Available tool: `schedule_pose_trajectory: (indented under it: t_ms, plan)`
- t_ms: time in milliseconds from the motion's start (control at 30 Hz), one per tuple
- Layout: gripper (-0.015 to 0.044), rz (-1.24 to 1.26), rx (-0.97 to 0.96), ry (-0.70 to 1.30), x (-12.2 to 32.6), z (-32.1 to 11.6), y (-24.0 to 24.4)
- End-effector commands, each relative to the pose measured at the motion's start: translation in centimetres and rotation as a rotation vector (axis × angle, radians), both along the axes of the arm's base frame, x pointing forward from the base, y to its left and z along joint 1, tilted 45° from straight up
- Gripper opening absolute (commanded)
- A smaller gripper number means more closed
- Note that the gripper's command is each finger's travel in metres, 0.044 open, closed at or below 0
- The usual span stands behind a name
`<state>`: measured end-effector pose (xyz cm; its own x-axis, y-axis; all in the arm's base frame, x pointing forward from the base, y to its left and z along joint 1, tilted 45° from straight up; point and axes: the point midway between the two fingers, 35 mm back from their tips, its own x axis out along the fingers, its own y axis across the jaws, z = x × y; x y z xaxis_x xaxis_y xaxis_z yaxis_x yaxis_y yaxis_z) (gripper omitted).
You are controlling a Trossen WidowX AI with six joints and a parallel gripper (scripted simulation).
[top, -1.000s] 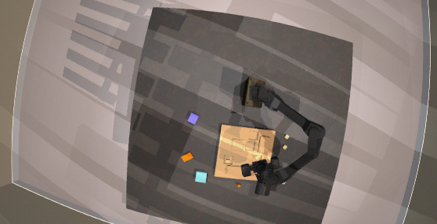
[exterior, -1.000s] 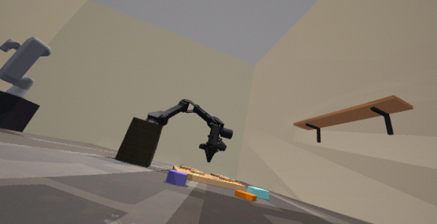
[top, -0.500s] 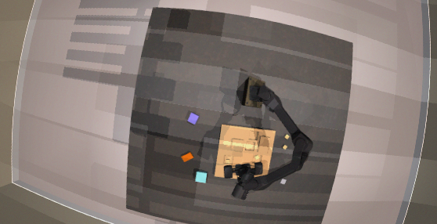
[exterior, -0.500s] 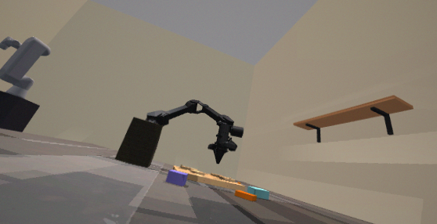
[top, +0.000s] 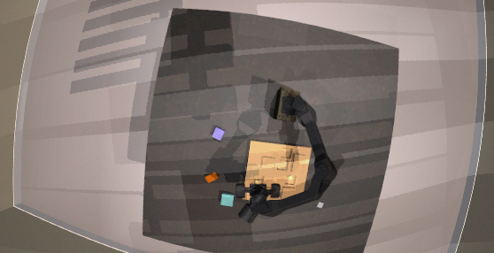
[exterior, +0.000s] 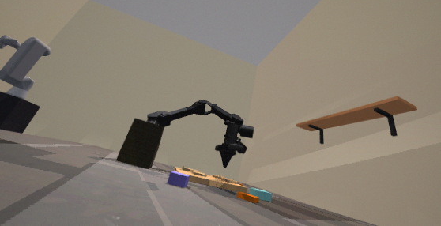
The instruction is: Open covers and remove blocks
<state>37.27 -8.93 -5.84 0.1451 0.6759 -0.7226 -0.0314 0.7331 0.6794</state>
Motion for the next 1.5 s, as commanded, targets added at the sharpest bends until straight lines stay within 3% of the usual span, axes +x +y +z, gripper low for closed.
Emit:
schedule_pose_trajectory:
  t_ms: [0, 300, 1467]
  plan:
    - [0.0000, 0.008, 0.005, -0.011, 0.4, -0.6, 0.7]
    - [0.0000, 0.008, 0.007, -0.011, 0.8, -3.3, 3.4]
    - [0.0000, 0.009, 0.008, -0.011, -0.2, -4.4, 4.9]
